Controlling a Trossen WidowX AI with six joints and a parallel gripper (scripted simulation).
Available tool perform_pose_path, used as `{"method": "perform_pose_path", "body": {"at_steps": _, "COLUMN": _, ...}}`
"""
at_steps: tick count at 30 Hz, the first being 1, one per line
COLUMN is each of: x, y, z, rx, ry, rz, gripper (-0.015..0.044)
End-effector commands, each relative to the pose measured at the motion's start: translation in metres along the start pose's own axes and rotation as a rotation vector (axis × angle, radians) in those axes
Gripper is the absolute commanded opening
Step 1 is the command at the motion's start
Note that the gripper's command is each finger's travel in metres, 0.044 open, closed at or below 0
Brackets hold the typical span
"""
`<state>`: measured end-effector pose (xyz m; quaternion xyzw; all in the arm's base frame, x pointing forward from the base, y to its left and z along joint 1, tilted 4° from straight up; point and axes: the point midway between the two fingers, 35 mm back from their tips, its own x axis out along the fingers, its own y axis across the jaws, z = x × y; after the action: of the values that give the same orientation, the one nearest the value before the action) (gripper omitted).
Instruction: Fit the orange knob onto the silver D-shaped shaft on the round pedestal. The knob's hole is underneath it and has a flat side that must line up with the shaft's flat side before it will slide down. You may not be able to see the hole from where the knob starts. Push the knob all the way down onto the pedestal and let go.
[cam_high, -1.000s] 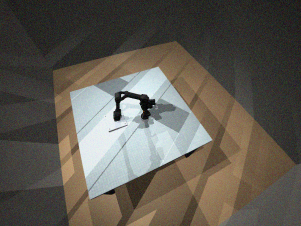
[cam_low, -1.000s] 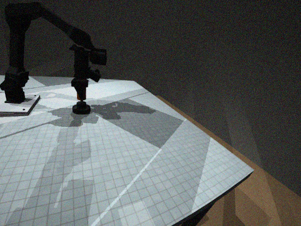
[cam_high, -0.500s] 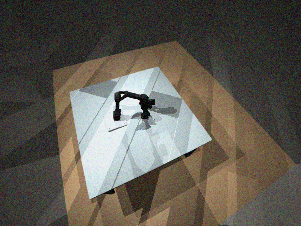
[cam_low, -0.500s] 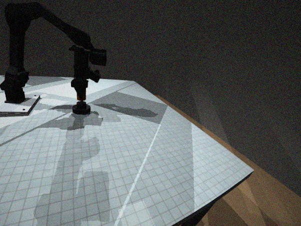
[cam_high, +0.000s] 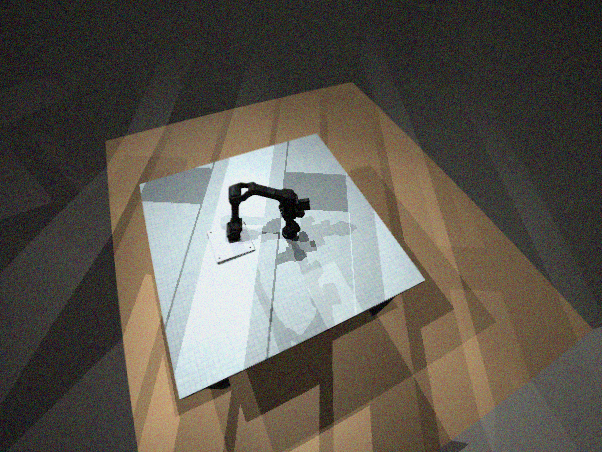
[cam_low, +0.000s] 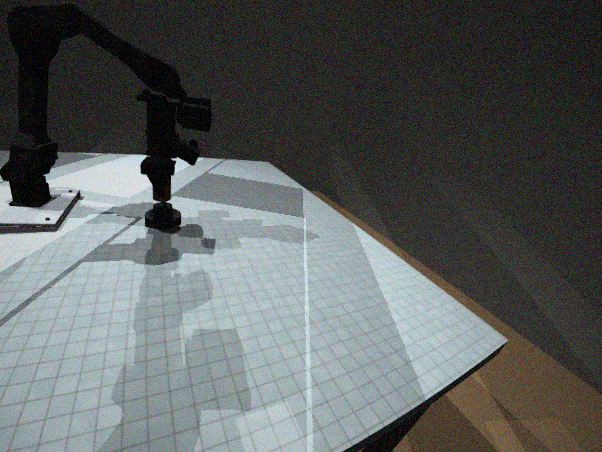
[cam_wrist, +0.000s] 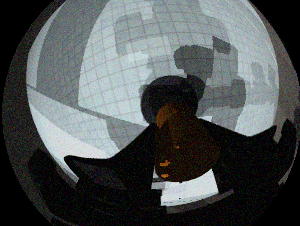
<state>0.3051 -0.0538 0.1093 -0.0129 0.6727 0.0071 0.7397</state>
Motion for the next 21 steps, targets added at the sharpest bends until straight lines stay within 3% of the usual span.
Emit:
{"method": "perform_pose_path", "body": {"at_steps": 1, "x": -0.0008, "y": 0.0001, "z": 0.0001, "rx": 0.006, "ry": -0.002, "rz": 0.0, "gripper": 0.0}}
{"method": "perform_pose_path", "body": {"at_steps": 21, "x": -0.0032, "y": -0.0014, "z": 0.0066, "rx": 0.215, "ry": -0.003, "rz": 0.0, "gripper": 0.0}}
